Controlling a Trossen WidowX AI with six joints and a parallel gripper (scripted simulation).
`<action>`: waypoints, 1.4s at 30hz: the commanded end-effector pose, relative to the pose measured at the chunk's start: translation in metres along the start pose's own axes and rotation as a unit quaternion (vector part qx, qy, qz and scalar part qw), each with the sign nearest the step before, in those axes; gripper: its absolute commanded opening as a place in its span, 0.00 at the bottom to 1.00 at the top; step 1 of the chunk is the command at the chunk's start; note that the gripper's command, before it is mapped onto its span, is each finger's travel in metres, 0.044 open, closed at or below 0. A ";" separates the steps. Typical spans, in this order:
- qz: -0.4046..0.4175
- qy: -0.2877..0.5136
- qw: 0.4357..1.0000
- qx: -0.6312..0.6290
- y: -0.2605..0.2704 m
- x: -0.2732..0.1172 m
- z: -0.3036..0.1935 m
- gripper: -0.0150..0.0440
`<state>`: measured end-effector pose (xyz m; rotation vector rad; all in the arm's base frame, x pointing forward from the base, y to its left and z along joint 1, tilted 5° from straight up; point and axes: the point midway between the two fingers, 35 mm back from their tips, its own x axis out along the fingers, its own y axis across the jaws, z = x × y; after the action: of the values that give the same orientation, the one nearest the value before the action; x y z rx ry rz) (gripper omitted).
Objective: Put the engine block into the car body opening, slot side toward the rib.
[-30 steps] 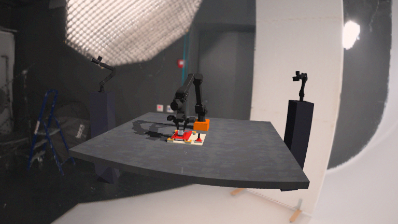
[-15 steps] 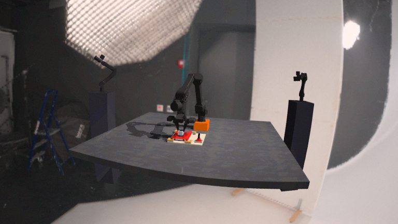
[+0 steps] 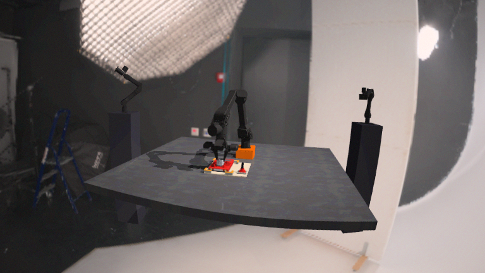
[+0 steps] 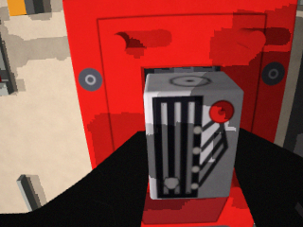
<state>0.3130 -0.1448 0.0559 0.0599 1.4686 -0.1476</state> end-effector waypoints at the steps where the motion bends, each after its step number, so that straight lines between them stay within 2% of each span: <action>1: 0.002 0.000 1.000 0.002 0.001 0.001 0.000 0.52; 35: 0.002 0.000 1.000 0.002 0.001 0.009 0.000 0.52; 42: 0.000 0.000 1.000 0.000 0.000 0.008 0.000 0.83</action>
<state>0.3136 -0.1449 0.0474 0.0612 1.4687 -0.1477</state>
